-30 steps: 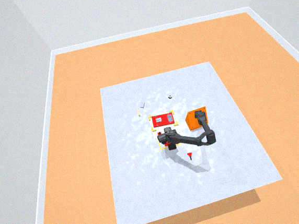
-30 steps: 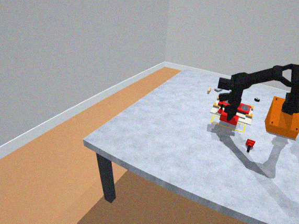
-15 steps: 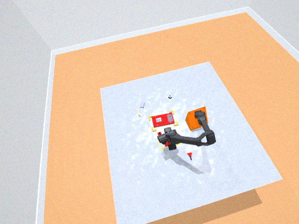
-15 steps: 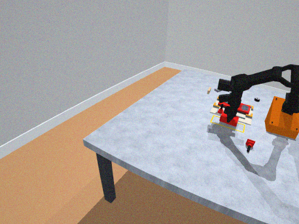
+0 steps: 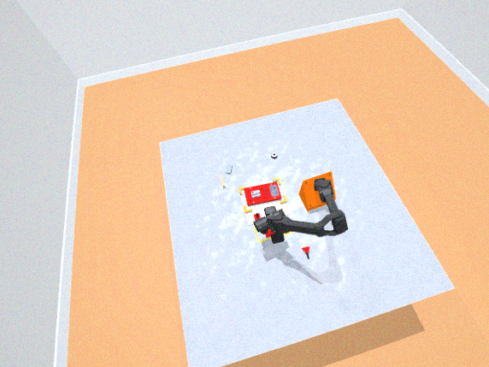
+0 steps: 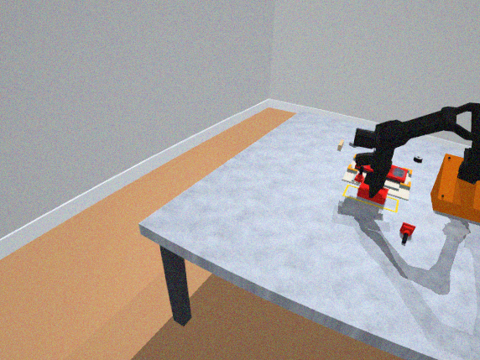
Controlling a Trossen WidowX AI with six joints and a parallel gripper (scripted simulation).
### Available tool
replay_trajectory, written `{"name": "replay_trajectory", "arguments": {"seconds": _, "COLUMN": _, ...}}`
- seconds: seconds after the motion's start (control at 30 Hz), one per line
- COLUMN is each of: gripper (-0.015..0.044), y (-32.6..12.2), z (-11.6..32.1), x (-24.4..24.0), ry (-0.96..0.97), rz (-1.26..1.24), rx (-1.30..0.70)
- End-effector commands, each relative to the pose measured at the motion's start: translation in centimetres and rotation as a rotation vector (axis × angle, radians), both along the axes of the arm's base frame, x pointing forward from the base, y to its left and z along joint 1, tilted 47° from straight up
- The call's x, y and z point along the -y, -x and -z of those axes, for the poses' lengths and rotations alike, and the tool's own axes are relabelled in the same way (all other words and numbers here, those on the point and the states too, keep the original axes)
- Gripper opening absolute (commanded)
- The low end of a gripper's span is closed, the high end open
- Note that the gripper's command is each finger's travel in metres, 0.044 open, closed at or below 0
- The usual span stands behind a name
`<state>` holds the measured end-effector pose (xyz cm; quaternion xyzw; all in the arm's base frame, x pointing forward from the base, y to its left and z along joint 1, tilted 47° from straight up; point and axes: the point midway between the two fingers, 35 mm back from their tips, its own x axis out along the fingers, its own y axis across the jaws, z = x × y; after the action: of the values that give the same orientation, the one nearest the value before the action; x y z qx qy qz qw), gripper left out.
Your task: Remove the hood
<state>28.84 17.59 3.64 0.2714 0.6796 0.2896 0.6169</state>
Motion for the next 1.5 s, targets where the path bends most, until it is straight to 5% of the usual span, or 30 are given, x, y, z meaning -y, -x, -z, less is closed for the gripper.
{"name": "replay_trajectory", "arguments": {"seconds": 0.0, "gripper": 0.0000, "y": 0.0, "z": 0.1, "x": -0.2, "ry": -0.001, "rz": 0.004, "rx": -0.005}}
{"name": "replay_trajectory", "arguments": {"seconds": 0.5, "gripper": 0.0000, "y": 0.1, "z": 0.6, "x": -0.7, "ry": -0.001, "rz": 0.004, "rx": -0.005}}
{"name": "replay_trajectory", "arguments": {"seconds": 1.07, "gripper": 0.0440, "y": 0.0, "z": 0.4, "x": -0.4, "ry": -0.001, "rz": 0.000, "rx": 0.000}}
{"name": "replay_trajectory", "arguments": {"seconds": 1.47, "gripper": 0.0440, "y": -0.6, "z": -4.4, "x": 4.7, "ry": 0.000, "rz": 0.001, "rx": 0.000}}
